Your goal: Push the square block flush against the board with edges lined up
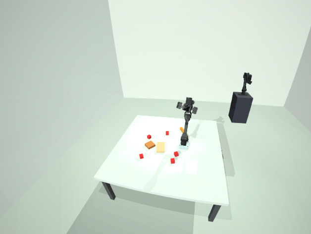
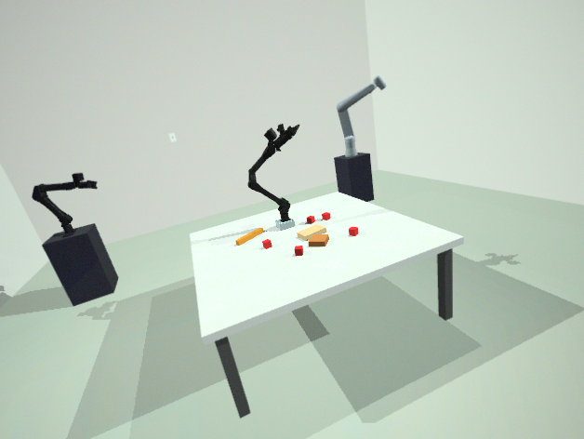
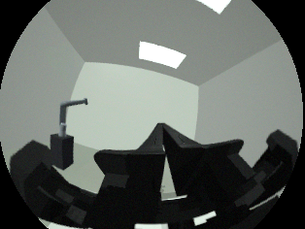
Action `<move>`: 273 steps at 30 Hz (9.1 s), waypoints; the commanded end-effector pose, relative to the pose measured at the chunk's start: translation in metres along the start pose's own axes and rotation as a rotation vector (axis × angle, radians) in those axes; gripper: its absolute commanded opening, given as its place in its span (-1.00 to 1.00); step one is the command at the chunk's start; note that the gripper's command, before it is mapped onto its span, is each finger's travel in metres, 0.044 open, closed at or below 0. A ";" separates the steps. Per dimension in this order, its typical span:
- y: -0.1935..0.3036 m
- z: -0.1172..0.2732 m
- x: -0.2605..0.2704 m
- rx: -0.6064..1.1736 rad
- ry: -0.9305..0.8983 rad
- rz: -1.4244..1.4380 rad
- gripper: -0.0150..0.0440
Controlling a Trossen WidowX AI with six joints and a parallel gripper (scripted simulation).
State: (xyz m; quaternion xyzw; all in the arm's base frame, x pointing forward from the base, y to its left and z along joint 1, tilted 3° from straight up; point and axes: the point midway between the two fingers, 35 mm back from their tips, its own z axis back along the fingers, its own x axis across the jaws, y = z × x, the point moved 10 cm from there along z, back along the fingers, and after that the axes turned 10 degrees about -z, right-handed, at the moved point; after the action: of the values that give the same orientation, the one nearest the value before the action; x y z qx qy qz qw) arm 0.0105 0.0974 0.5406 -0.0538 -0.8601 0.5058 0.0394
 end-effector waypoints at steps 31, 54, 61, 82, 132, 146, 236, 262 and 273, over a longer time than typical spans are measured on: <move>0.135 -0.048 -0.102 0.486 0.563 -0.256 -0.49; 0.212 -0.004 -0.206 0.652 1.124 -0.572 -0.49; 0.228 0.022 -0.234 0.660 1.303 -0.684 -0.49; 0.267 0.125 -0.297 0.572 1.889 -1.056 -0.49; 0.350 0.299 -0.304 0.167 2.655 -1.580 -0.49; 0.359 0.282 -0.298 0.167 2.654 -1.583 -0.49; 0.356 0.288 -0.300 0.167 2.654 -1.582 -0.49; 0.309 0.254 -0.286 0.524 2.489 -1.489 -0.49; 0.315 0.240 -0.263 0.931 2.228 -1.341 -0.49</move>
State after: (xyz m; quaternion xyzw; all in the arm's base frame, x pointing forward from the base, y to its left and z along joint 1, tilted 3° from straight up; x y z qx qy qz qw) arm 0.2646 0.0029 0.1439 0.0114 0.0123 0.2780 0.9604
